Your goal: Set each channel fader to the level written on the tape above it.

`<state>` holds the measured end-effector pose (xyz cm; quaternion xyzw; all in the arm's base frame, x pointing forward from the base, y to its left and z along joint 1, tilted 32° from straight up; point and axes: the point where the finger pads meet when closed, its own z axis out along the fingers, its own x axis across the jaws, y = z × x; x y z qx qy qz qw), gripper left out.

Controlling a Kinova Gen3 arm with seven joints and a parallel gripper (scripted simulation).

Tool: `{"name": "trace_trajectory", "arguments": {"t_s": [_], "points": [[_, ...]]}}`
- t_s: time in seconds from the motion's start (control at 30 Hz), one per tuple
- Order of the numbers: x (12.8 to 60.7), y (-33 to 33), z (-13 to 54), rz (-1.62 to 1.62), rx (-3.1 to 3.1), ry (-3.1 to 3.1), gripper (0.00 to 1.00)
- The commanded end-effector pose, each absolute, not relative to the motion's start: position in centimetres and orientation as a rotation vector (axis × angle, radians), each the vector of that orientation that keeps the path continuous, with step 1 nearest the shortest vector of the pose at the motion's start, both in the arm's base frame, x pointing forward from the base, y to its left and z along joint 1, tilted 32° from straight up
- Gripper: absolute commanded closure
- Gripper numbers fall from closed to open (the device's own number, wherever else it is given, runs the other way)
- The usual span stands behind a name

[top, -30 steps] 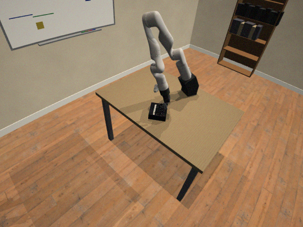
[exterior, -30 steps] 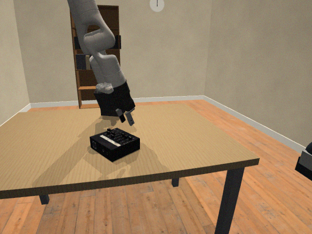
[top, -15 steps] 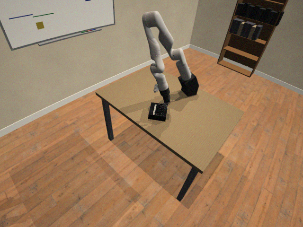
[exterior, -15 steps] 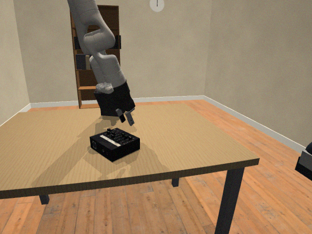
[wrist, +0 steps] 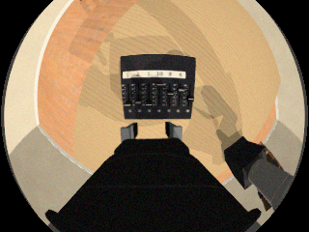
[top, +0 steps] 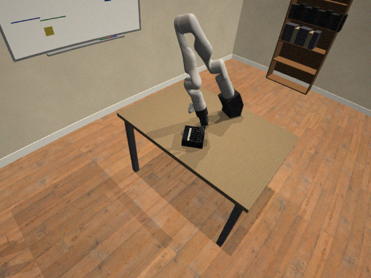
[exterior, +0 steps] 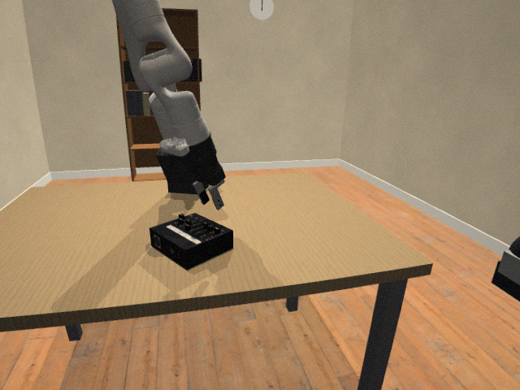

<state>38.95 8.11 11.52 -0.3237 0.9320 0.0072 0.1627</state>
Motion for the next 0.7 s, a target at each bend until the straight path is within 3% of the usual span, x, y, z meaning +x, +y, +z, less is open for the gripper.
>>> {"name": "trace_trajectory", "arguments": {"t_s": [0.0, 0.67], "points": [[38.97, 8.14, 11.56, 0.021, -0.924, 2.658, 0.0], [38.85, 8.19, 11.7, 0.004, -1.002, 2.633, 0.0]]}}
